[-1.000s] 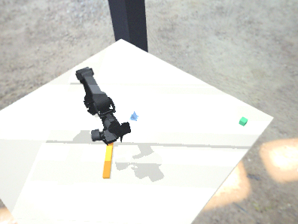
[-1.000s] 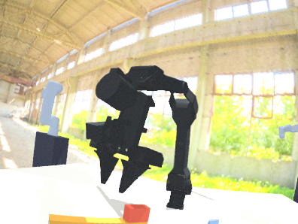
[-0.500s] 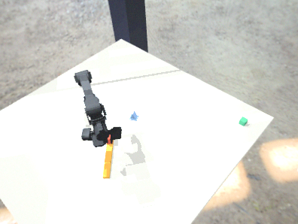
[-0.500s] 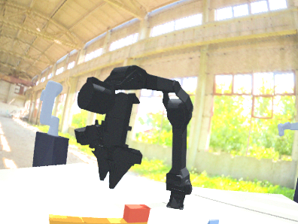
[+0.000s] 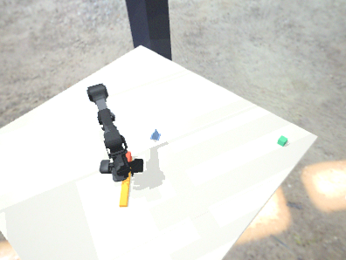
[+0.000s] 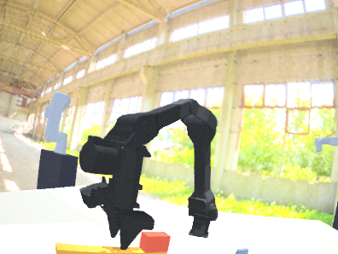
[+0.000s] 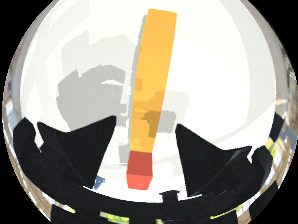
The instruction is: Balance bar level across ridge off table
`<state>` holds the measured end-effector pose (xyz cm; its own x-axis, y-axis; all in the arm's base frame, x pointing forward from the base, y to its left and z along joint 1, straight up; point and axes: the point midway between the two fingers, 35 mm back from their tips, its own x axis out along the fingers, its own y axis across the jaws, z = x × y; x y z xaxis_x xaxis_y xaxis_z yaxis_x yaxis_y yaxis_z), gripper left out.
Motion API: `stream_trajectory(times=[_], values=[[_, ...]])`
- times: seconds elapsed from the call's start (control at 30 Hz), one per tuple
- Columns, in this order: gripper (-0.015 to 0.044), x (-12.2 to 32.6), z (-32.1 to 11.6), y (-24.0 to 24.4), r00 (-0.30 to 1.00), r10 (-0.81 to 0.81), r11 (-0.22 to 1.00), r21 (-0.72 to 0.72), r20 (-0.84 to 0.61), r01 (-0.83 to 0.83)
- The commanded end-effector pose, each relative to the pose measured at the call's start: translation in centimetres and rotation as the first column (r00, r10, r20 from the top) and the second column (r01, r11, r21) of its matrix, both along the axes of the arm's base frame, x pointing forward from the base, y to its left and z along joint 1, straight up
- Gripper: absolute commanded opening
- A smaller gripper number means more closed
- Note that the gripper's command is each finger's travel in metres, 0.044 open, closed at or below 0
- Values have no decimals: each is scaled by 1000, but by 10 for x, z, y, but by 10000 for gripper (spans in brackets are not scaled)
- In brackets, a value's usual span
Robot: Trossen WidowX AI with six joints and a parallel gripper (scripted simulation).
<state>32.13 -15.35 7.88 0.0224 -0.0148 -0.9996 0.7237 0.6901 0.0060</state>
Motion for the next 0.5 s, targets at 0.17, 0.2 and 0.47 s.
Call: stream_trajectory(times=[0.17,0.2,0.47], values=[[315,1,-10,0,1000,-4,1000,1,6,4],[315,1,-11,0,1000,-4,1000,1,6,4],[315,1,-25,0,1000,-4,1000,1,6,4]])
